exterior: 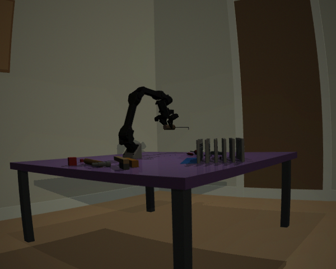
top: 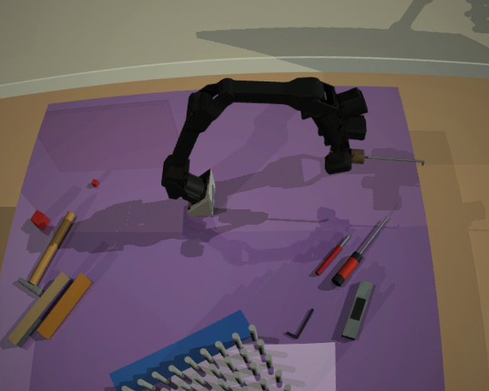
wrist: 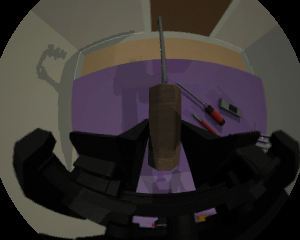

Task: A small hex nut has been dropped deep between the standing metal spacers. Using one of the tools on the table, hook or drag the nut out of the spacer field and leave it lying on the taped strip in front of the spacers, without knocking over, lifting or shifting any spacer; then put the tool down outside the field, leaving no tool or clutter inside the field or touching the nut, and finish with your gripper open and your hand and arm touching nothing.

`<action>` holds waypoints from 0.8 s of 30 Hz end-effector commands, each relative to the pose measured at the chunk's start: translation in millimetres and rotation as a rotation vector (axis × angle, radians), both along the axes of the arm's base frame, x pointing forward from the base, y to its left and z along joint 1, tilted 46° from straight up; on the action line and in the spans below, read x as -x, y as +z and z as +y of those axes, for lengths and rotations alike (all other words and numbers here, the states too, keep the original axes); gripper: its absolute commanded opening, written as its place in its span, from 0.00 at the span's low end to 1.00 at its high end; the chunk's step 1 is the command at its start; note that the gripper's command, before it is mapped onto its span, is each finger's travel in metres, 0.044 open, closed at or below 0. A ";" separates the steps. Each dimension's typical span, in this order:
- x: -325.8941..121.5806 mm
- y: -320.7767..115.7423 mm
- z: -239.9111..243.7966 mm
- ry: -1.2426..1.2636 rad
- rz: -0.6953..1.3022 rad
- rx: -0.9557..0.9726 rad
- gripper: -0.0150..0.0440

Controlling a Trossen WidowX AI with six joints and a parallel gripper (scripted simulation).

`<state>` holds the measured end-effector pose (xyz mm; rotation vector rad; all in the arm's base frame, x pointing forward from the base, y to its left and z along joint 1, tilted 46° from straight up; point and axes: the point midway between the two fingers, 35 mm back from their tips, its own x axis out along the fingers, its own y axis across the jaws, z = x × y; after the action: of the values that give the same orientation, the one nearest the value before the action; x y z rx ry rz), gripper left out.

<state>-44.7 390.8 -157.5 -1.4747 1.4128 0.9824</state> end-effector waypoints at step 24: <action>-186.8 150.4 -29.1 -0.228 -0.210 -0.124 0.25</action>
<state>121.2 373.9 -26.4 -1.2727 1.3257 0.7725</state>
